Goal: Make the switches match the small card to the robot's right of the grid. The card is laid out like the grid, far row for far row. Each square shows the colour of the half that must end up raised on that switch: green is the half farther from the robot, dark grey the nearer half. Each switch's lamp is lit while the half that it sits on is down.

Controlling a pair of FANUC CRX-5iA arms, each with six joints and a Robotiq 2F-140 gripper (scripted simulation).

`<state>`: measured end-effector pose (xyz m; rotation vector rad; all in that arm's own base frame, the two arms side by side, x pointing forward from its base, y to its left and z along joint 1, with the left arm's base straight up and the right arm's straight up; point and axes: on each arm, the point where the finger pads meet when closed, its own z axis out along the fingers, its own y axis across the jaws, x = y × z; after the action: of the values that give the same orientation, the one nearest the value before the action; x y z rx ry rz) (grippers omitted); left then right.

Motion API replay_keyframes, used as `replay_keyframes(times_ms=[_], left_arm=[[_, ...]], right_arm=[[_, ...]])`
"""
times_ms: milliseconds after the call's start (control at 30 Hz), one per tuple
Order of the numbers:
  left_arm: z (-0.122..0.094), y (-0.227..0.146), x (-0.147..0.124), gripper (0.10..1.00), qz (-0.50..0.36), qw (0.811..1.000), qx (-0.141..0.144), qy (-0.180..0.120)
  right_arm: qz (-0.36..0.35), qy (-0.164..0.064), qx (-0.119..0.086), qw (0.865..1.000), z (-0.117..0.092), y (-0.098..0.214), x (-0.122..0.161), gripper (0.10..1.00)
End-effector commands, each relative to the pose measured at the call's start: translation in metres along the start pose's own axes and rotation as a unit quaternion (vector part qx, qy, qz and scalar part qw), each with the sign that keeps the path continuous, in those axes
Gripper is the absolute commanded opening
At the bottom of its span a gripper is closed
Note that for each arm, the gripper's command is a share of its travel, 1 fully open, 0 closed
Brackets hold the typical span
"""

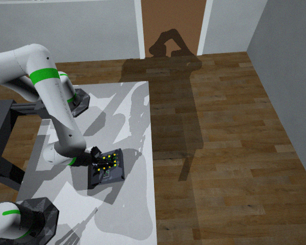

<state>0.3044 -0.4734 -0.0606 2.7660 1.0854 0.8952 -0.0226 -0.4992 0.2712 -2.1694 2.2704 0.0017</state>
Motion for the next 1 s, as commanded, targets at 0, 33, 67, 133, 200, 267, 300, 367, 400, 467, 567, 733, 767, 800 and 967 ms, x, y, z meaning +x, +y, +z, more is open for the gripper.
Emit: replay_keyframes(times_ms=[0,33,67,133,200,267,300,367,400,467,567,733,767,800,967], left_arm=[[0.0,0.002,0.005,0.099,-0.021,1.0,0.003,0.0],[0.0,0.002,0.007,0.099,-0.028,1.0,0.004,0.0],[0.001,0.002,0.009,0.099,-0.035,0.999,0.006,0.0],[0.001,0.003,0.012,0.099,-0.049,0.999,0.008,0.001],[0.001,0.003,0.014,0.099,-0.056,0.998,0.01,0.001],[0.002,0.003,0.016,0.099,-0.064,0.998,0.011,0.001],[0.002,0.003,0.018,0.099,-0.071,0.997,0.012,0.001],[0.003,0.004,0.021,0.099,-0.087,0.996,0.015,0.002],[0.003,0.004,0.023,0.099,-0.094,0.995,0.017,0.002],[0.003,0.005,0.027,0.099,-0.11,0.994,0.019,0.003],[0.004,0.005,0.033,0.099,-0.134,0.991,0.024,0.004],[0.006,0.006,0.044,0.099,-0.176,0.984,0.031,0.006],[0.006,0.006,0.044,0.099,-0.176,0.984,0.031,0.006],[0.006,0.006,0.044,0.099,-0.176,0.984,0.031,0.006],[0.007,0.007,0.054,0.099,-0.219,0.975,0.039,0.008]], right_arm=[[0.0,0.001,0.0,1.0,-0.001,0.0,0.0,1.0],[0.0,0.001,0.0,1.0,-0.001,0.0,0.0,1.0],[0.0,0.001,0.0,1.0,-0.001,0.0,0.0,1.0],[0.0,0.001,0.0,1.0,-0.001,0.0,0.0,1.0],[0.0,0.001,0.0,1.0,-0.001,0.0,0.0,1.0],[0.0,0.001,0.0,1.0,-0.001,0.0,0.0,1.0],[0.0,0.001,0.0,1.0,-0.001,0.0,0.0,1.0],[0.0,0.001,0.0,1.0,-0.001,0.0,0.0,1.0],[0.0,0.001,0.0,1.0,-0.001,0.0,0.0,1.0],[0.0,0.001,0.0,1.0,-0.001,0.0,0.0,1.0],[0.0,0.001,0.0,1.0,-0.001,0.0,0.0,1.0],[0.0,0.001,0.0,1.0,-0.001,0.0,0.0,1.0],[0.0,0.001,0.0,1.0,-0.001,0.0,0.0,1.0],[0.0,0.001,0.0,1.0,-0.001,0.0,0.0,1.0],[0.0,0.001,0.0,1.0,-0.001,0.0,0.0,1.0]])
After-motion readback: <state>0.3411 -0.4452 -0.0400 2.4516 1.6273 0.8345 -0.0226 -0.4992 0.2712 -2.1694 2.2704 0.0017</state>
